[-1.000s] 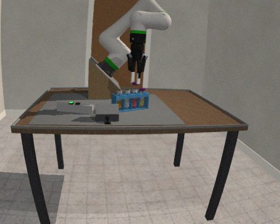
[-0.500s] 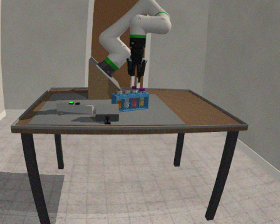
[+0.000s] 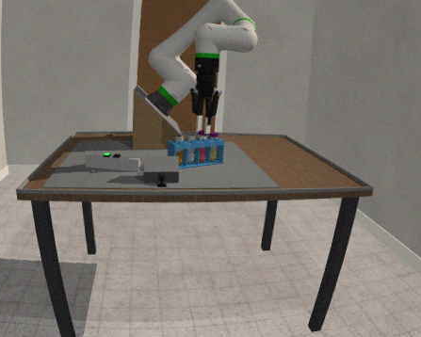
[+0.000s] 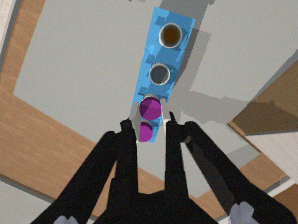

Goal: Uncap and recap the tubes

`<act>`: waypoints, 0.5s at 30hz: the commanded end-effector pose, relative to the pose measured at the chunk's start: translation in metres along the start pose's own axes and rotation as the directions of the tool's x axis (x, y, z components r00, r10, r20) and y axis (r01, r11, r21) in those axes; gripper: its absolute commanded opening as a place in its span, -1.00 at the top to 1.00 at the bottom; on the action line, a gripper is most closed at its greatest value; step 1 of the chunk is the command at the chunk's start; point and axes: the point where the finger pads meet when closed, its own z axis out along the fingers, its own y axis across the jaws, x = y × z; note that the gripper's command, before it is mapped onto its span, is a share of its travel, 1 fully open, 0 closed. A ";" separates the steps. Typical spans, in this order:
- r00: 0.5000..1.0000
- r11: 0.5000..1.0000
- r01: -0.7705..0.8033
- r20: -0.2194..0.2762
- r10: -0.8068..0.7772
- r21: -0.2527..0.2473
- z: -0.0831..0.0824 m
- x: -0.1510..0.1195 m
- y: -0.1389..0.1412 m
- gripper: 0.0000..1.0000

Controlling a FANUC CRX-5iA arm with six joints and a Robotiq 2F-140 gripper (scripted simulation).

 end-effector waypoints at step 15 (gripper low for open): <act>1.000 1.000 0.000 0.000 0.000 0.000 0.006 0.000 0.000 1.00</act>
